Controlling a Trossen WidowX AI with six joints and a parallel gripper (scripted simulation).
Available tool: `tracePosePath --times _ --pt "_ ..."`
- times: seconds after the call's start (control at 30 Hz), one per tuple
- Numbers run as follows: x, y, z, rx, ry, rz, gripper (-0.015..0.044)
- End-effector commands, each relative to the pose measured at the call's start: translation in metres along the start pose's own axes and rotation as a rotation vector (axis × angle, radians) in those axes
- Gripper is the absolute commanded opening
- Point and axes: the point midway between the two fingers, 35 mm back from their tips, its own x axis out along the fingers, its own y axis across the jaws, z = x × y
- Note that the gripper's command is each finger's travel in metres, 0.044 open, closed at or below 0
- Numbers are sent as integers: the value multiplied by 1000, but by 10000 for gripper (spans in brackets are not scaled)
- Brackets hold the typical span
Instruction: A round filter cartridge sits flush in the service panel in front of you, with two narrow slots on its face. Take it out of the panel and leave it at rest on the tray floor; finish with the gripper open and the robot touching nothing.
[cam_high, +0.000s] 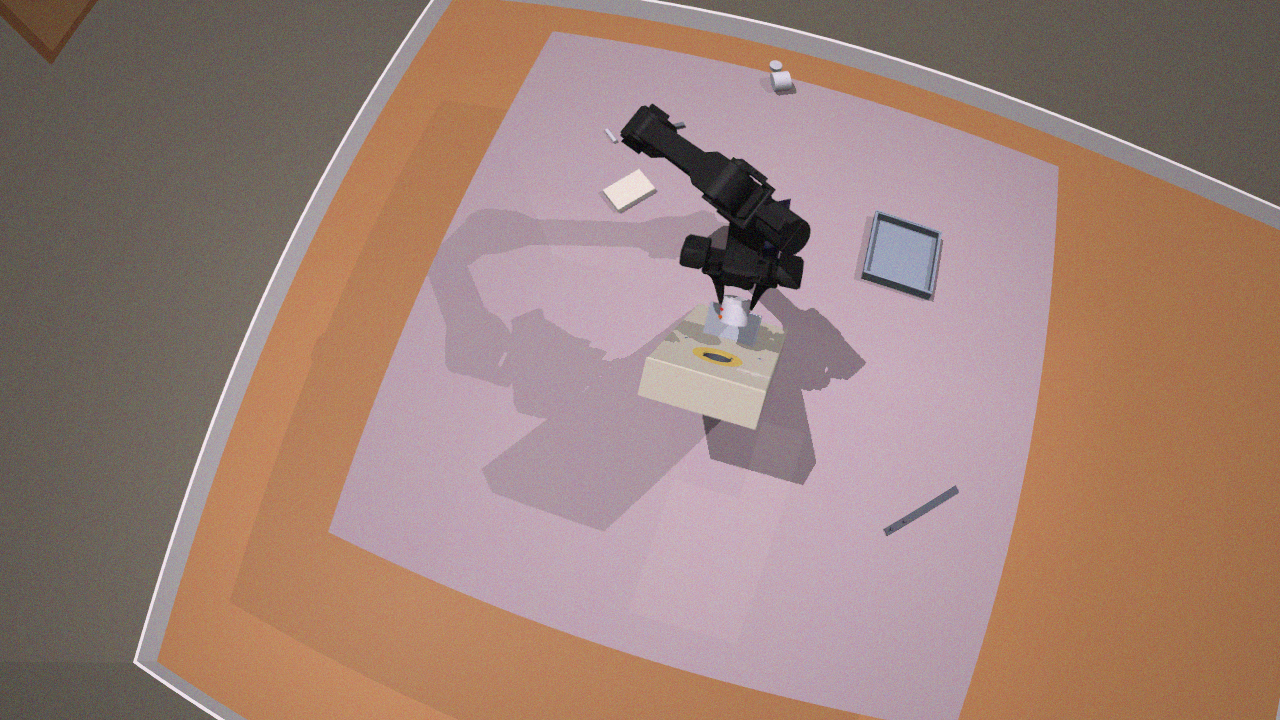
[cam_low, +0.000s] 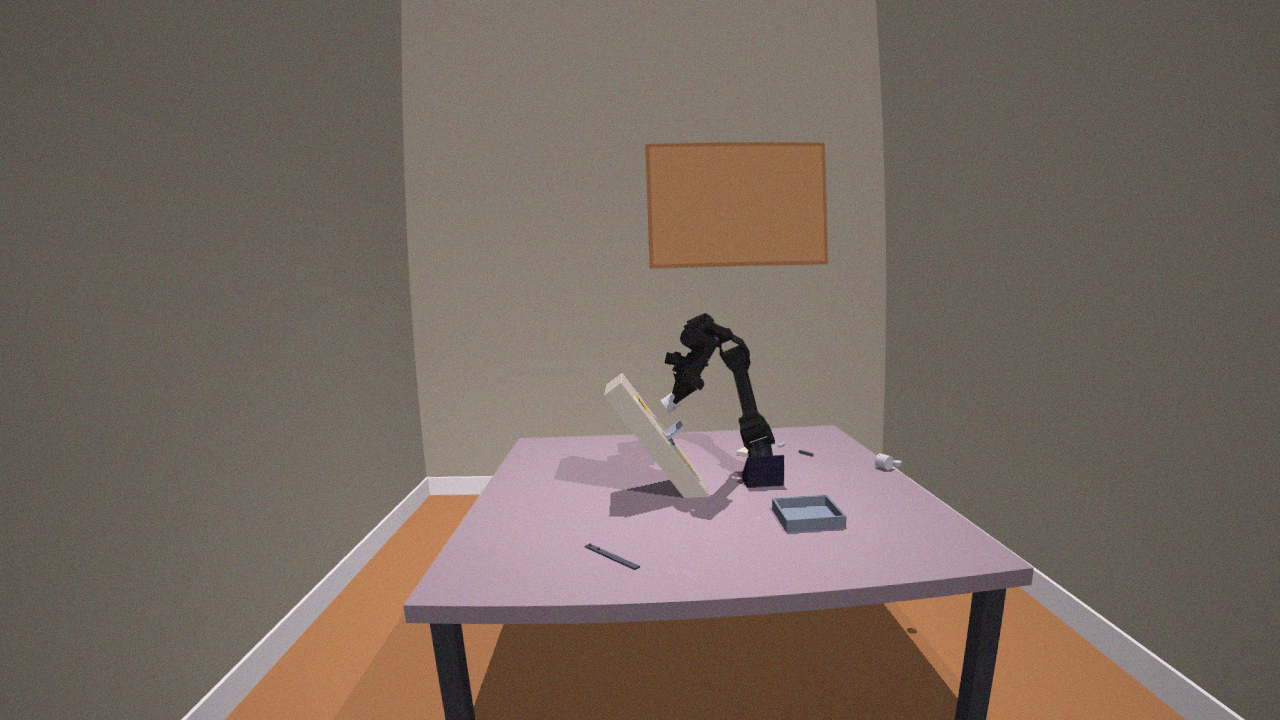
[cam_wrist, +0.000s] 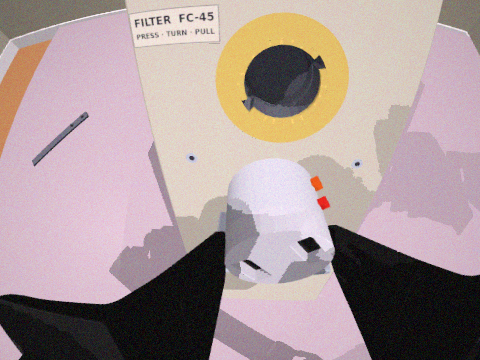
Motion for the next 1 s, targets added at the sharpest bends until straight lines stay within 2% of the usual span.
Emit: tracePosePath --times 0.0,0.1,0.83,0.87,0.97 --pt "-22 0 2 -20 -20 18 0" --pt "-36 0 1 -39 -31 26 0" --pt "-22 87 10 75 38 -28 0" --pt "-22 78 9 51 36 -24 0" --pt "-24 94 1 -27 53 22 0"
